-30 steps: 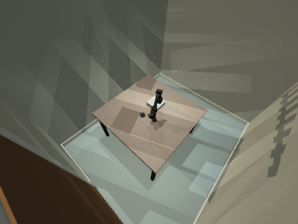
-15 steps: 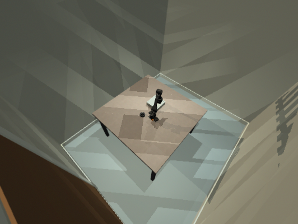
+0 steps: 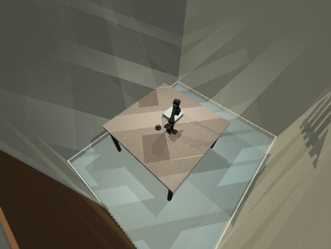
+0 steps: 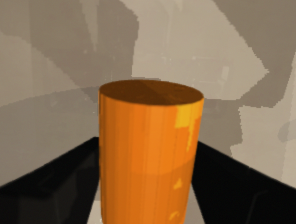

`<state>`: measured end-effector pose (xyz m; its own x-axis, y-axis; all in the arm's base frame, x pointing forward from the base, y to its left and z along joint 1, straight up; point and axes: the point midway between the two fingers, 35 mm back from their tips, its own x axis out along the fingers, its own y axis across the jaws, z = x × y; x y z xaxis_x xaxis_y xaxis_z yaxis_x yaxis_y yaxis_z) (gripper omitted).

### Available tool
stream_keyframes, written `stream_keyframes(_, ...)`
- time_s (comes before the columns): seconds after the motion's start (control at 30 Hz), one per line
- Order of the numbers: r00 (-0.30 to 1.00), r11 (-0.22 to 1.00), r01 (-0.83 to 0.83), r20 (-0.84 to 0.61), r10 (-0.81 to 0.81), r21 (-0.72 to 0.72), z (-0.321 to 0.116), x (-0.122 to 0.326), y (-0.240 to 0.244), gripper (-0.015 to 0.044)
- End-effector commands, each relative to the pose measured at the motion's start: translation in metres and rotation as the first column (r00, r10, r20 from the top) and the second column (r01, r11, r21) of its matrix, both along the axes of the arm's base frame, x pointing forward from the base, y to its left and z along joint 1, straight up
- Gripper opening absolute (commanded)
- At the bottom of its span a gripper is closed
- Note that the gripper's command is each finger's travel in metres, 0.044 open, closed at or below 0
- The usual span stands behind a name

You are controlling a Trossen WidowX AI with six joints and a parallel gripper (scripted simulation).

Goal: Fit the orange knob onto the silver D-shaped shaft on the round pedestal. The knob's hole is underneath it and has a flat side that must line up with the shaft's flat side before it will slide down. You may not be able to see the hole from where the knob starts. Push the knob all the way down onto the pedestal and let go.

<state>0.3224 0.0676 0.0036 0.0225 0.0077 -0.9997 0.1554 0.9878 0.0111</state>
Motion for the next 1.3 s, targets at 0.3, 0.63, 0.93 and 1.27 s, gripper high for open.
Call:
stream_keyframes(0.3, 0.985, 0.985, -0.171, 0.008, 0.171, -0.005, 0.0021, 0.0023, 0.0002, 0.0179)
stream_keyframes(0.63, 0.874, 0.874, -0.486, 0.007, 0.486, -0.016, 0.0021, 0.0023, 0.0002, 0.0179)
stream_keyframes(0.93, 0.749, 0.749, -0.662, 0.005, 0.662, -0.022, 0.0020, 0.0023, 0.0002, 0.0179)
stream_keyframes(1.27, 0.642, 0.642, -0.767, 0.002, 0.767, -0.026, 0.0020, 0.0023, 0.0002, 0.0179)
